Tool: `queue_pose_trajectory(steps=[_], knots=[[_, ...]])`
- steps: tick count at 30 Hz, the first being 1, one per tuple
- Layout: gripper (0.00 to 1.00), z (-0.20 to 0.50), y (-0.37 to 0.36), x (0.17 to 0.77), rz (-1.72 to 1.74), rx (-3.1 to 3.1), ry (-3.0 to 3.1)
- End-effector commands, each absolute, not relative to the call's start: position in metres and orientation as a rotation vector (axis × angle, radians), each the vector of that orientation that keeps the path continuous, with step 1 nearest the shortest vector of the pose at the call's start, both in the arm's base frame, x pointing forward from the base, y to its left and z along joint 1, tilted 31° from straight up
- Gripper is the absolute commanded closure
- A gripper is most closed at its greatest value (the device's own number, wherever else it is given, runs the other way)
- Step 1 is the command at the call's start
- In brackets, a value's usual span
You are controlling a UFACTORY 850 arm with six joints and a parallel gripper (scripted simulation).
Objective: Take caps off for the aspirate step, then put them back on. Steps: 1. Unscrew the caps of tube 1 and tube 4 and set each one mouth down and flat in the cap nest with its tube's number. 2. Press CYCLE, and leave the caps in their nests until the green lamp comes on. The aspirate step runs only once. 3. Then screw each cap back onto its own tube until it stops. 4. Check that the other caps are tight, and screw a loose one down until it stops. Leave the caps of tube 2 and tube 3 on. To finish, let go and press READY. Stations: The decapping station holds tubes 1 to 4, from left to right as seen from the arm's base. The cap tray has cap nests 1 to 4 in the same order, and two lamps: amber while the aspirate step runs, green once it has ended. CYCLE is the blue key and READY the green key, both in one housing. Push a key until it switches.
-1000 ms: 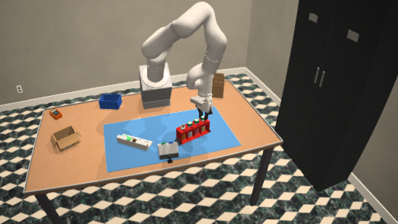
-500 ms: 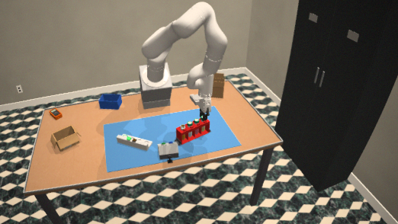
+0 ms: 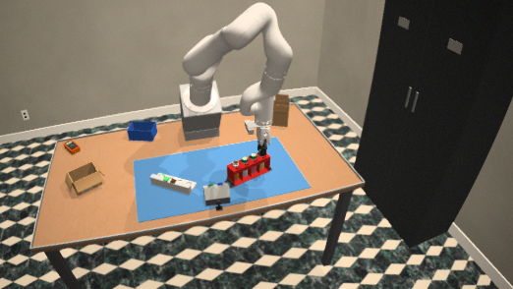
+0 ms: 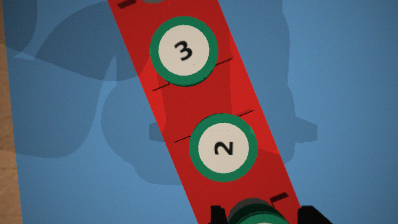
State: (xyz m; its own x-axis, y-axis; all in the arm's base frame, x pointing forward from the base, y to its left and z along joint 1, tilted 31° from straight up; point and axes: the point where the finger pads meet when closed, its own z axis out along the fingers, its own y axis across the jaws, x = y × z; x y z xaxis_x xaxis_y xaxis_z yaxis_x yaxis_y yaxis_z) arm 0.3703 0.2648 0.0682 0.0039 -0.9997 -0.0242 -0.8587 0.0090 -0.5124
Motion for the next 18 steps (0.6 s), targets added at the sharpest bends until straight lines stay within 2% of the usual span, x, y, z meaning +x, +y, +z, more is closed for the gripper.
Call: queue_pose_trajectory(steps=[1,6,18], knots=[[0.54,0.0693,0.2658,0.3713,-0.500,-1.900,1.908],[0.54,0.0693,0.2658,0.3713,-0.500,-1.900,1.908],[0.54,0.0701,0.2657,0.3707,-0.625,-2.326,1.483]])
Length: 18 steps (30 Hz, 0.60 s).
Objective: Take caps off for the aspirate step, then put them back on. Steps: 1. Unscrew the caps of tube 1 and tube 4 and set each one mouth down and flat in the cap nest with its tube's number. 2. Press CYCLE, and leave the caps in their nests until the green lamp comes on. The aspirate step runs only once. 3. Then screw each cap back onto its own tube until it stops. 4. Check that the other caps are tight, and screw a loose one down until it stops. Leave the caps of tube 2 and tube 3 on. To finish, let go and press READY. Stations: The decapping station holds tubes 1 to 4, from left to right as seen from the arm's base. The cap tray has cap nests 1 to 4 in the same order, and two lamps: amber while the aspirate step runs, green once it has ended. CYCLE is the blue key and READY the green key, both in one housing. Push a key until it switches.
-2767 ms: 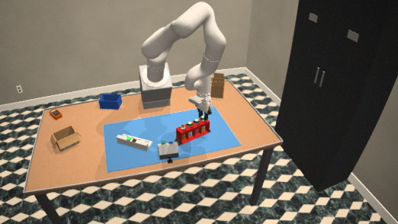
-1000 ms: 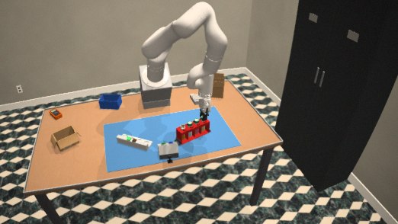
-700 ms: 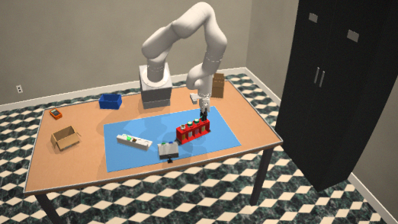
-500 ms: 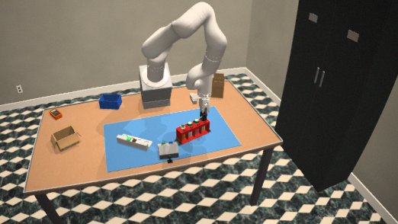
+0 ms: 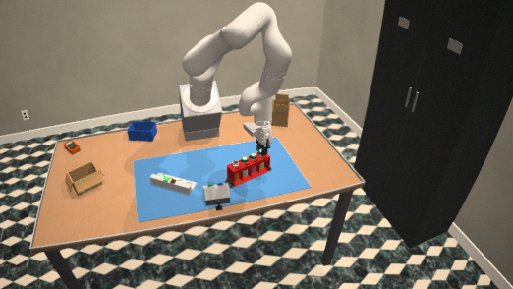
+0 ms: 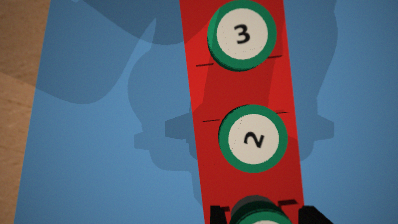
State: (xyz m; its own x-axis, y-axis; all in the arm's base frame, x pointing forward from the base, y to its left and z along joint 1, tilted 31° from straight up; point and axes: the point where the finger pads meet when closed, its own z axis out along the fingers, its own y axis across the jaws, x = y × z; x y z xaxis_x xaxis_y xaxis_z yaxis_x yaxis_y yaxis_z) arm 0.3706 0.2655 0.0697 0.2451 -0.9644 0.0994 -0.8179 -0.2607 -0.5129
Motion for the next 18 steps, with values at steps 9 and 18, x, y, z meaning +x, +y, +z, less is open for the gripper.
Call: queue_pose_trajectory(steps=[9,18], knots=[[0.54,0.0702,0.2657,0.3708,-0.703,-2.585,1.116],[0.54,0.0702,0.2658,0.3708,-0.708,-2.604,1.085]])
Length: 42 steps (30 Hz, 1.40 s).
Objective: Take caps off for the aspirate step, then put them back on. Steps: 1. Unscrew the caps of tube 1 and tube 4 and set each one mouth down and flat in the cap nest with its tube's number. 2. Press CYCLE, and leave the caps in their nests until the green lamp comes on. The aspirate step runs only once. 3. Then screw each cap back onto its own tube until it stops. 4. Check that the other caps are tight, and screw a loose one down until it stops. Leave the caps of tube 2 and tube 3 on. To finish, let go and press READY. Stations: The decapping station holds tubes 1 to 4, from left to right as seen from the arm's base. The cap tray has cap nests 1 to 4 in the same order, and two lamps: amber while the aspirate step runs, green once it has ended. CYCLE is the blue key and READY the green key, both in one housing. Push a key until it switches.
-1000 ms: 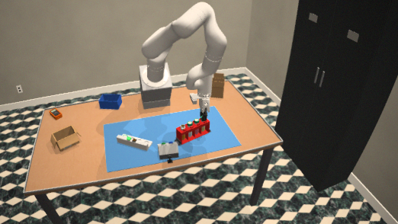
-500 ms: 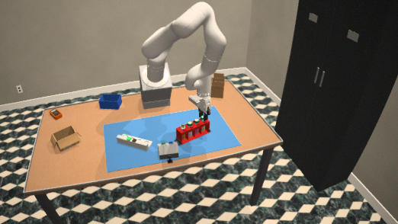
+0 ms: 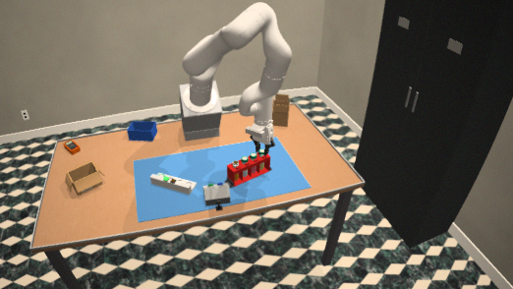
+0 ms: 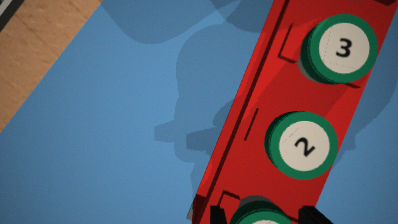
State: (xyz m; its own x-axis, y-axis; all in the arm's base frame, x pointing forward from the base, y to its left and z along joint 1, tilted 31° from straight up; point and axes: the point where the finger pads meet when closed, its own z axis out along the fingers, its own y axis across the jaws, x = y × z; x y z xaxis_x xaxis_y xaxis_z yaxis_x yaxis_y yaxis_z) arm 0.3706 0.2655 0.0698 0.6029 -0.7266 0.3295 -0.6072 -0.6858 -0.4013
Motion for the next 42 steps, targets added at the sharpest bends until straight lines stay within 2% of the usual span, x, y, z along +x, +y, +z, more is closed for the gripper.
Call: queue_pose_trajectory(steps=[1,2,17,42], knots=[[0.54,0.0702,0.2658,0.3708,-0.708,-2.604,1.085],[1.00,0.0702,0.2657,0.3708,-0.708,-2.604,1.085],[1.00,0.0702,0.2658,0.3708,-0.701,-2.580,1.126],[1.00,0.0692,0.2658,0.3714,-0.500,-1.900,1.908]])
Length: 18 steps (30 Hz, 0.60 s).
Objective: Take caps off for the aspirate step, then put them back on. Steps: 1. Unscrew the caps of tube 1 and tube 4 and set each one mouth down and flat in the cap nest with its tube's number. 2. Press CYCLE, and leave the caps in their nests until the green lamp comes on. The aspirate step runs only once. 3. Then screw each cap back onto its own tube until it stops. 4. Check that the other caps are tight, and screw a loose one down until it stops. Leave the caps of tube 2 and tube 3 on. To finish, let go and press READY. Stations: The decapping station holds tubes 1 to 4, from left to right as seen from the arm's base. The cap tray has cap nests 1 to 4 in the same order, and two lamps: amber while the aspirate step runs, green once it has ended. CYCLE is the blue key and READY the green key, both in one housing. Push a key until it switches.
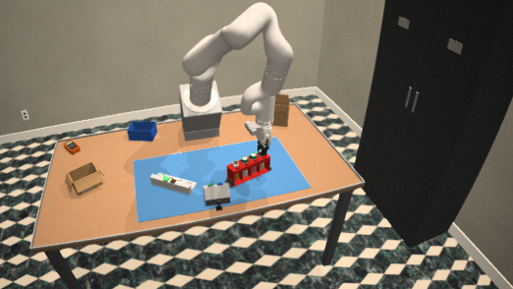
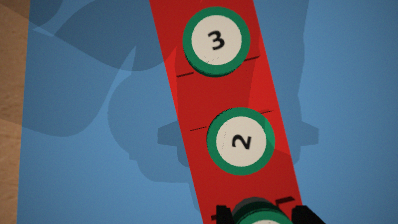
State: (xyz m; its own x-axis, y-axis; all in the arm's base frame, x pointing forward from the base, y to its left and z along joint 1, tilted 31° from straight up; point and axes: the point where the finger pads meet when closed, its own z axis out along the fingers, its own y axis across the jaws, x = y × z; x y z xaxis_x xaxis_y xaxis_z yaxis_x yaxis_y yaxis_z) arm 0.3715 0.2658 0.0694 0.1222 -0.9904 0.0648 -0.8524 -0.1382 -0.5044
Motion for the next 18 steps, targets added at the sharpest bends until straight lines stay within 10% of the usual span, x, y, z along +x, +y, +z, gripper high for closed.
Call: queue_pose_trajectory(steps=[1,6,7,18], knots=[[1.00,0.0692,0.2658,0.3714,-0.500,-1.900,1.908],[1.00,0.0692,0.2658,0.3714,-0.500,-1.900,1.908],[0.54,0.0692,0.2658,0.3714,-0.500,-1.900,1.908],[0.54,0.0692,0.2658,0.3714,-0.500,-1.900,1.908]])
